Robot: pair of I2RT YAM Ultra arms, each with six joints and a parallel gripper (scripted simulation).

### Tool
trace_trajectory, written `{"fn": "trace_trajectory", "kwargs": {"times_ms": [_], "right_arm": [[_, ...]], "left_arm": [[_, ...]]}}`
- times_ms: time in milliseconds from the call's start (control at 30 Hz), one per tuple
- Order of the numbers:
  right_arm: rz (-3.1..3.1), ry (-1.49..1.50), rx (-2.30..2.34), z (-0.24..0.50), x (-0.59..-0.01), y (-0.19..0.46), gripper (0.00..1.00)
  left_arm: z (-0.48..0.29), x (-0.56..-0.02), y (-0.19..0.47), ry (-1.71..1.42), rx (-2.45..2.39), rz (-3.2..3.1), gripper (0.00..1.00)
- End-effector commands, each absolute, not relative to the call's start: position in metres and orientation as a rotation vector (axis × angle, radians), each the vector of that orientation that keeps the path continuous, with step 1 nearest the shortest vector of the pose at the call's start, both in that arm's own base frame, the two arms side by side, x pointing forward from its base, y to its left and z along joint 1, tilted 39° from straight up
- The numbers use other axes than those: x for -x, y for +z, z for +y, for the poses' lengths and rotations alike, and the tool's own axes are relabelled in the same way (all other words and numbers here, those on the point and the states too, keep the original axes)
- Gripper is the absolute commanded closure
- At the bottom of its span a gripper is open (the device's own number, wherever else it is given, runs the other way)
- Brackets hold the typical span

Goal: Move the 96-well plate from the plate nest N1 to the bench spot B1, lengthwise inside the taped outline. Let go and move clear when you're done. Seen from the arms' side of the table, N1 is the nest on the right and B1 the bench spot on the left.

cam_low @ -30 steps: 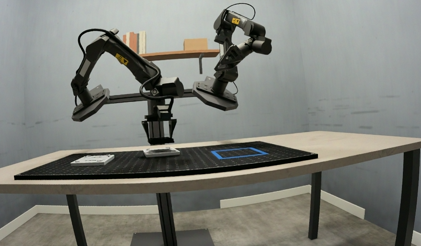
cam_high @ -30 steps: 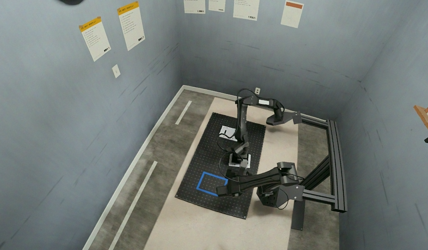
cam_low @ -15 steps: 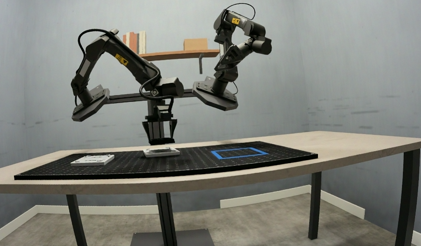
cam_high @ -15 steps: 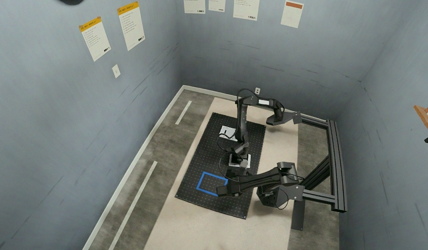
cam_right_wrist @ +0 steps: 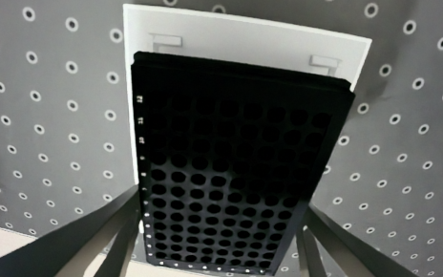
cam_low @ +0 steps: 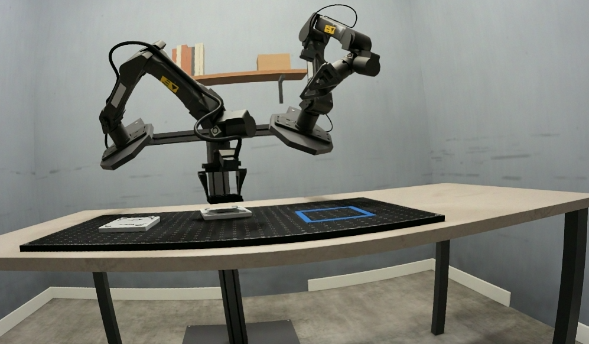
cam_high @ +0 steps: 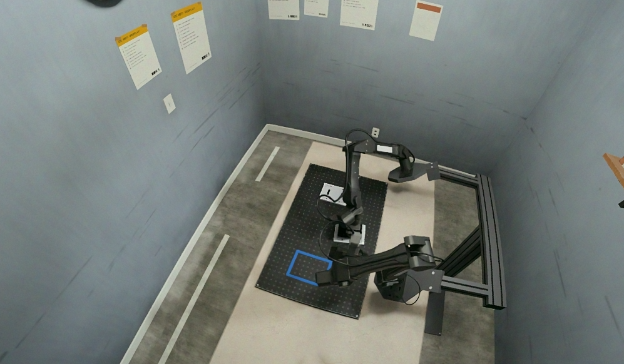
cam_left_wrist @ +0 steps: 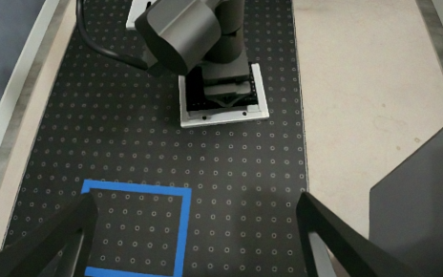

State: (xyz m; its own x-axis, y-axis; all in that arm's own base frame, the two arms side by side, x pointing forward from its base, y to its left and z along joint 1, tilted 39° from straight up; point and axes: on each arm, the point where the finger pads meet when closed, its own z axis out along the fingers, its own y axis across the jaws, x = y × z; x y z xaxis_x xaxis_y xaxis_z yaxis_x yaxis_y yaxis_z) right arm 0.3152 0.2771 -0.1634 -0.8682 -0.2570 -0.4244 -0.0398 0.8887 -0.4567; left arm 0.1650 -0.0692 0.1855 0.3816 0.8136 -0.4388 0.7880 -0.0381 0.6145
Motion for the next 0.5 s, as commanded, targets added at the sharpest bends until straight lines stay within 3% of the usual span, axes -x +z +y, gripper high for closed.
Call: {"fn": "trace_trajectory", "kwargs": {"times_ms": [0,467], "right_arm": [[2.551,-0.58,0.235,0.288,-0.313,-0.157,0.2],[2.544,-0.604,0.25,0.277,-0.315,-0.169,0.2]], "left_arm": [[-0.072,-0.163,0.191,0.022,-1.796,1.385,0.0],[-0.072,-0.163,0.191,0.022,-1.796,1.385,0.0]]}}
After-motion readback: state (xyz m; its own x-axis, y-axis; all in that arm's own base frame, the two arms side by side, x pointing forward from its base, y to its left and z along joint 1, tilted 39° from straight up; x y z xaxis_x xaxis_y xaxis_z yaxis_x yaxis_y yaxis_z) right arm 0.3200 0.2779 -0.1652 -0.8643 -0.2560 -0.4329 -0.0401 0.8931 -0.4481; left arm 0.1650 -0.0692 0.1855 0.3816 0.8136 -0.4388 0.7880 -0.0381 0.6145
